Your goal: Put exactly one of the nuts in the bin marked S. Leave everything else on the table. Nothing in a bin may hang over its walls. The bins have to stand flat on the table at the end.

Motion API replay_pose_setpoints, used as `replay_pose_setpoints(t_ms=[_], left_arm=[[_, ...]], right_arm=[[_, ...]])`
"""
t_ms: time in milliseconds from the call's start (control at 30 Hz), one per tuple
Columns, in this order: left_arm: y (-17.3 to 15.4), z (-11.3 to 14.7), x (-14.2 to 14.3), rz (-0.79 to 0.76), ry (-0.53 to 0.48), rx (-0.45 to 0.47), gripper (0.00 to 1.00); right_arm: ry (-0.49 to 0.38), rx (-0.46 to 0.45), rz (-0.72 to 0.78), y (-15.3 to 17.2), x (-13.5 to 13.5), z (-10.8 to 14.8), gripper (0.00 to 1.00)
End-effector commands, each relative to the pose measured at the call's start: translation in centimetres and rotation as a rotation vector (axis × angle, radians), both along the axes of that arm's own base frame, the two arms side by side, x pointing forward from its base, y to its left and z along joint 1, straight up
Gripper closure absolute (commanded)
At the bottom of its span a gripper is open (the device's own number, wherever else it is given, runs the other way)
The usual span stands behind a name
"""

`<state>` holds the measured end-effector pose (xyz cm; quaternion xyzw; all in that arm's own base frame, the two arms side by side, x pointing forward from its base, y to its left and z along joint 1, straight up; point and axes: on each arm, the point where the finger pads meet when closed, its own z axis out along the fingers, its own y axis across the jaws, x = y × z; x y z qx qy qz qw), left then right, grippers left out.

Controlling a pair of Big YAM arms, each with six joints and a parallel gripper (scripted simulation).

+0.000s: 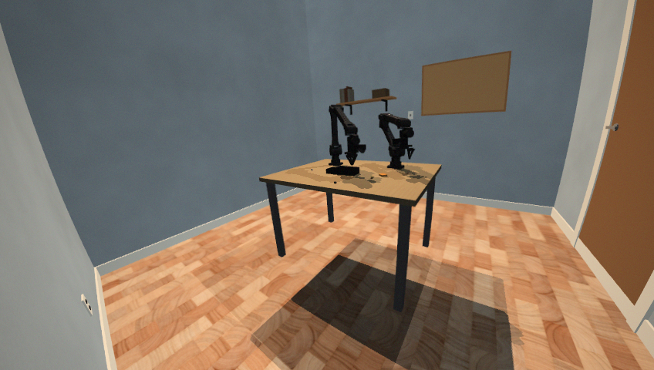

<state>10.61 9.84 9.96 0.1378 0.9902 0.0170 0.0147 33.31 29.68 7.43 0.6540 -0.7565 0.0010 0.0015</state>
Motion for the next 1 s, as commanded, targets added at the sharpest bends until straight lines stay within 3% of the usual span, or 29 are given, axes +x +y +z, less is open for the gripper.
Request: replay_pose_setpoints(t_ms=[0,333,367,467,733,967], left_arm=[[0.3,0.2,0.0,0.013,-0.004,0.004,0.00],[0.3,0.2,0.0,0.013,-0.004,0.004,0.00],[0.3,0.2,0.0,0.013,-0.004,0.004,0.00],[0.3,0.2,0.0,0.013,-0.004,0.004,0.00],[0.3,0.2,0.0,0.013,-0.004,0.004,0.00],[0.3,0.2,0.0,0.013,-0.004,0.004,0.00]], right_arm=[[0.001,0.005,0.009,0.4,0.2,-1.1,0.89],[-0.007,0.011,0.009,0.7,0.5,-2.4,0.89],[-0.036,0.038,0.009,0.9,0.8,-0.8,0.89],[0.001,0.004,0.009,0.3,0.2,-3.5,0.89],[-0.001,0.006,0.009,0.4,0.2,-5.0,0.89],[-0.054,0.054,0.009,2.1,1.8,-2.7,0.89]])
